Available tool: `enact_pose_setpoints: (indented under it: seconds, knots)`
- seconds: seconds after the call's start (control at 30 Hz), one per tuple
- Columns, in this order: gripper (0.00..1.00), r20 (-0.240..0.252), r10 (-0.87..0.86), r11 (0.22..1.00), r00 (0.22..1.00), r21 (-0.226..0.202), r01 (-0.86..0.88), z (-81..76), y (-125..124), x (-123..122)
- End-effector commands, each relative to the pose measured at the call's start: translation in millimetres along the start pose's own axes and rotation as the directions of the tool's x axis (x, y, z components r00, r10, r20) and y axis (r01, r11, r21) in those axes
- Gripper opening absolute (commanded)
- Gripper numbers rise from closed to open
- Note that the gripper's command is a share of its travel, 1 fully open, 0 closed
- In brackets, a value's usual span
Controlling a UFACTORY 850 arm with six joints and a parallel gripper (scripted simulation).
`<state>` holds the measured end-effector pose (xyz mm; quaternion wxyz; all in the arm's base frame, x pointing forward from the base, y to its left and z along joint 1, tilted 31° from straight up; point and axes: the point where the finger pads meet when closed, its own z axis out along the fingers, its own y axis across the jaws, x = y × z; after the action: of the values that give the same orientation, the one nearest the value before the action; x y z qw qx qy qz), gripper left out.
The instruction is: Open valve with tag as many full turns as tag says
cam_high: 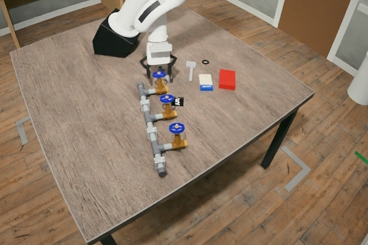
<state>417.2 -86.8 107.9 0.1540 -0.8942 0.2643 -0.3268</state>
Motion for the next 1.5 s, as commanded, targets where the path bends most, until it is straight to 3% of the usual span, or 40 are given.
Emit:
enact_pose_setpoints:
  seconds: [0.0,0.17,0.2,0.63,1.1,1.47]
  knots:
    - [1.00,0.018,0.275,0.961,0.961,-0.001,-0.275,-0.1,-0.1,0.5]
    - [1.00,0.017,0.400,0.917,0.916,-0.005,-0.400,-0.1,-0.1,0.5]
    - [1.00,0.017,0.515,0.857,0.857,-0.007,-0.515,-0.1,-0.1,0.5]
    - [1.00,0.051,0.872,0.488,0.487,-0.029,-0.872,-0.1,-0.1,0.5]
    - [1.00,0.051,0.872,0.488,0.487,-0.029,-0.872,-0.8,-0.1,0.6]
    - [1.00,0.053,0.873,0.487,0.486,-0.028,-0.873,-11.4,-0.2,2.3]
